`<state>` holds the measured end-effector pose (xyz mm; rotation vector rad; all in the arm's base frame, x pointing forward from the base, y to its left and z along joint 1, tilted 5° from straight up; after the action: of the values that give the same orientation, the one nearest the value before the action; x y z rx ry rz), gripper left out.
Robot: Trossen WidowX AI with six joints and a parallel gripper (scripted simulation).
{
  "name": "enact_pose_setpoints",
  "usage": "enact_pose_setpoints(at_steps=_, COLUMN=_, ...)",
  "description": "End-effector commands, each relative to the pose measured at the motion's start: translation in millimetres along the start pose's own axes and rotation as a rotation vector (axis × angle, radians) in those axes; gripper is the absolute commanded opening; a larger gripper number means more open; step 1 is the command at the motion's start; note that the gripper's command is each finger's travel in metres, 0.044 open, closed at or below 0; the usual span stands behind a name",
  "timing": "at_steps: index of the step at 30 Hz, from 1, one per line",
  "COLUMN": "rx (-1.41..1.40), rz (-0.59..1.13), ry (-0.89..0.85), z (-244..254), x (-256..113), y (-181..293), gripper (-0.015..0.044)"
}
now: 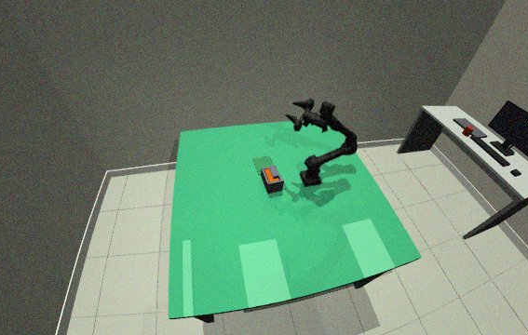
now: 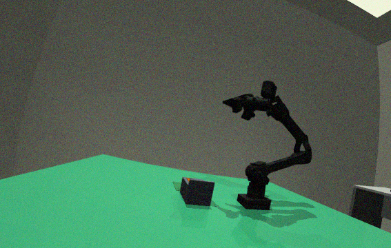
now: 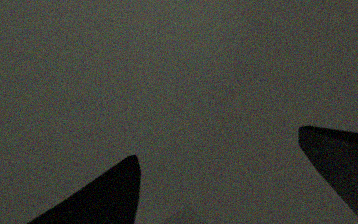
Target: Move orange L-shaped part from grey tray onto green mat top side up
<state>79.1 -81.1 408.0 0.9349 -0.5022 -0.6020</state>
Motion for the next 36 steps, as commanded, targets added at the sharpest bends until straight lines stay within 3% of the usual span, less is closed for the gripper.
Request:
enact_pose_setpoints(at_steps=1, rx=-0.023, rz=-0.002, ry=0.01, z=-2, x=1, y=0, gripper=0.0374)
enact_pose_setpoints(at_steps=5, rx=-0.289, rz=-0.021, ry=0.124, z=-30, x=17, y=4, gripper=0.0269)
enact_pose_setpoints(at_steps=8, rx=-0.643, rz=-0.013, ry=0.304, z=-75, x=36, y=4, gripper=0.019)
enact_pose_setpoints(at_steps=12, rx=-1.162, rz=0.069, ry=0.585, z=-131, x=48, y=-5, gripper=0.018)
enact_pose_setpoints(at_steps=18, rx=-1.769, rz=0.336, ry=0.992, z=-197, x=46, y=-27, gripper=0.018)
enact_pose_setpoints(at_steps=25, rx=-2.197, rz=0.807, ry=1.397, z=-247, x=28, y=-53, gripper=0.018)
enact_pose_setpoints(at_steps=33, rx=-2.333, rz=1.652, ry=1.811, z=-287, x=-3, y=-83, gripper=0.018)
enact_pose_setpoints(at_steps=36, rx=-2.329, rz=1.679, ry=1.82, z=-288, x=-4, y=-83, gripper=0.018)
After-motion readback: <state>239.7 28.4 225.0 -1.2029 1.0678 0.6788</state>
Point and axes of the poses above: the point midway between the two fingers, 35 mm back from their tips, its own x axis out along the fingers, its own z axis across the jaws, y = z × x, the point moved 3 cm from there along -x, back along the fingers, and after that the axes turned 6 degrees about -x, right-handed, at the moved point
